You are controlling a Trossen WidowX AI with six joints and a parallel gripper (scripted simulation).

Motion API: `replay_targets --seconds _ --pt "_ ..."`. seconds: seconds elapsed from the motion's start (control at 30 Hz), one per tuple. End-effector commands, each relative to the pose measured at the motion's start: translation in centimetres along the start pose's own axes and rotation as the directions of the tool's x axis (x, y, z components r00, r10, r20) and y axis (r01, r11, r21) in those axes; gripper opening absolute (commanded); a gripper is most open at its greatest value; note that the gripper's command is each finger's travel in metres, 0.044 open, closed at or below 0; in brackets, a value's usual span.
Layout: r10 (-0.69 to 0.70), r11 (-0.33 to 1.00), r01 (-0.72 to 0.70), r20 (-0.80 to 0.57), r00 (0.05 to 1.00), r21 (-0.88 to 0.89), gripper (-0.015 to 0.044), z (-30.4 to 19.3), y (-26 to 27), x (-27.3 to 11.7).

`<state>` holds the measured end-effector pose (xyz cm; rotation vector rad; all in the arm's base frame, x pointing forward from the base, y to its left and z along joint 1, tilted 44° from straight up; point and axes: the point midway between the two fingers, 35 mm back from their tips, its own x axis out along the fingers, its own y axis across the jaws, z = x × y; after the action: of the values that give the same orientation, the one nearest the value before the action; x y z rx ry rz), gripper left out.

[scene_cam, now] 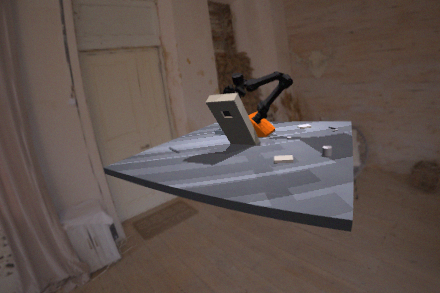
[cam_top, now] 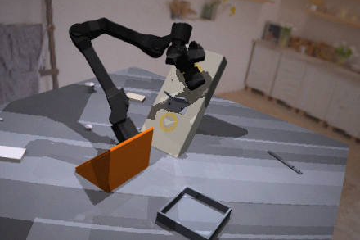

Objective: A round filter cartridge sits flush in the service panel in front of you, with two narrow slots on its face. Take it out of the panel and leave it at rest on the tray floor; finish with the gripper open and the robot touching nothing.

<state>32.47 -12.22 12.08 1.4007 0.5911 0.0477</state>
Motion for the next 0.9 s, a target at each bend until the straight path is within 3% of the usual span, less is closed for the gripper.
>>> replay_targets --seconds 0.0,0.3,0.33,0.87 --pt "-0.036 0.998 0.035 -0.021 0.999 -0.05 0.0 -0.3 0.2 2.7" --pt "-0.036 0.998 0.035 -0.021 0.999 -0.05 0.0 -0.3 0.2 2.7" --pt "-0.001 1.0 0.001 0.0 1.0 0.0 0.0 0.0 0.0 -0.1" --pt "-0.045 0.998 0.044 -0.019 0.999 -0.038 0.0 0.3 -0.1 -5.4"
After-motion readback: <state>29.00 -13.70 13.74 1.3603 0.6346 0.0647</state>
